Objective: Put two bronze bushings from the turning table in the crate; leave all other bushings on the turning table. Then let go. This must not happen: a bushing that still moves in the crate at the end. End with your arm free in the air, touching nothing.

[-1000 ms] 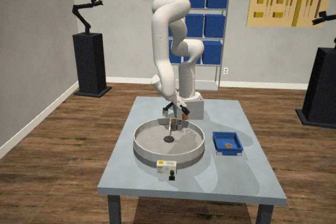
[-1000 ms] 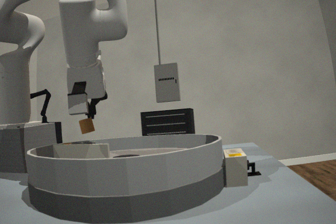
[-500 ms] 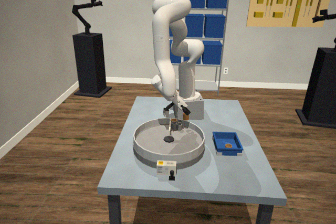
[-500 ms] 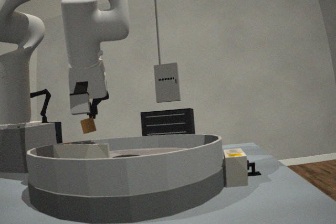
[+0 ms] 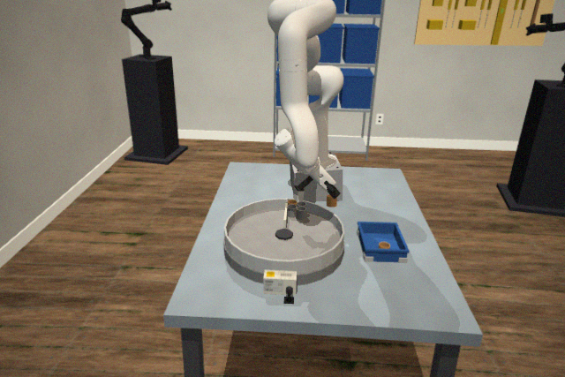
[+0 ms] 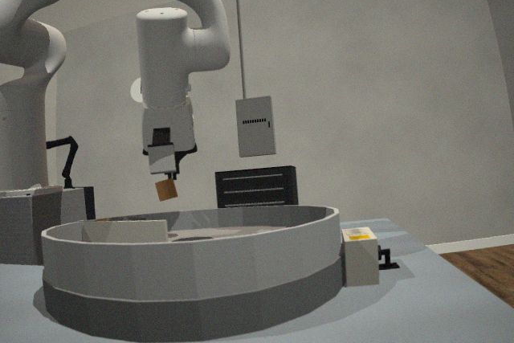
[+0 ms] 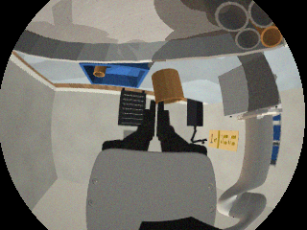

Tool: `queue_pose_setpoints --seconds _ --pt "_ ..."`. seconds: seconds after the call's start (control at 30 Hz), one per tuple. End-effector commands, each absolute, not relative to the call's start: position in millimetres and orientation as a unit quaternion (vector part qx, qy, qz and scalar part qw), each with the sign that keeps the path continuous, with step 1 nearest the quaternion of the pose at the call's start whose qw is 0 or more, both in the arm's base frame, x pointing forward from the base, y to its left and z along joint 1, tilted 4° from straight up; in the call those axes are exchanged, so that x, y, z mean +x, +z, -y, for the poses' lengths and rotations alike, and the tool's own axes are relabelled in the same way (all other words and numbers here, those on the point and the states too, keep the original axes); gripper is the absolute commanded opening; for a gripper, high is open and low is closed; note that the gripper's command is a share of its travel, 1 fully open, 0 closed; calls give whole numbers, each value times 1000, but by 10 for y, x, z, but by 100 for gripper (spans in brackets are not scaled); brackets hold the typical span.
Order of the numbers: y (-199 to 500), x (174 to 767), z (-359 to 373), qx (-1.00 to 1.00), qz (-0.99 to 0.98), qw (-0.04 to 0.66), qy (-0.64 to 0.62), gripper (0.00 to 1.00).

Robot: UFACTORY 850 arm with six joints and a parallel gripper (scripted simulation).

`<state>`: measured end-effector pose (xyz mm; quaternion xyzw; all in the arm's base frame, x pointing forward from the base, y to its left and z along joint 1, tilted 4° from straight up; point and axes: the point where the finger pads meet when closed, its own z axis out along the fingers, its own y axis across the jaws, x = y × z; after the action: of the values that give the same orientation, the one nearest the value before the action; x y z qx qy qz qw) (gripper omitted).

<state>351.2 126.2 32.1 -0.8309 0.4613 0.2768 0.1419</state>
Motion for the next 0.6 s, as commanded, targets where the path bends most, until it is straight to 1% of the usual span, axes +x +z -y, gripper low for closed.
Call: queue_pose_setpoints --seconds 0.0,0.1,0.17,0.27,0.57 --pt "287 3643 -1662 -831 -462 142 276 0" --pt "273 3706 -1897 -831 -462 142 276 0" --pt "273 3706 -1897 -831 -462 142 276 0" --pt "253 3798 -2236 -831 -462 142 276 0" --pt "211 3986 -2929 -831 -462 142 276 0"
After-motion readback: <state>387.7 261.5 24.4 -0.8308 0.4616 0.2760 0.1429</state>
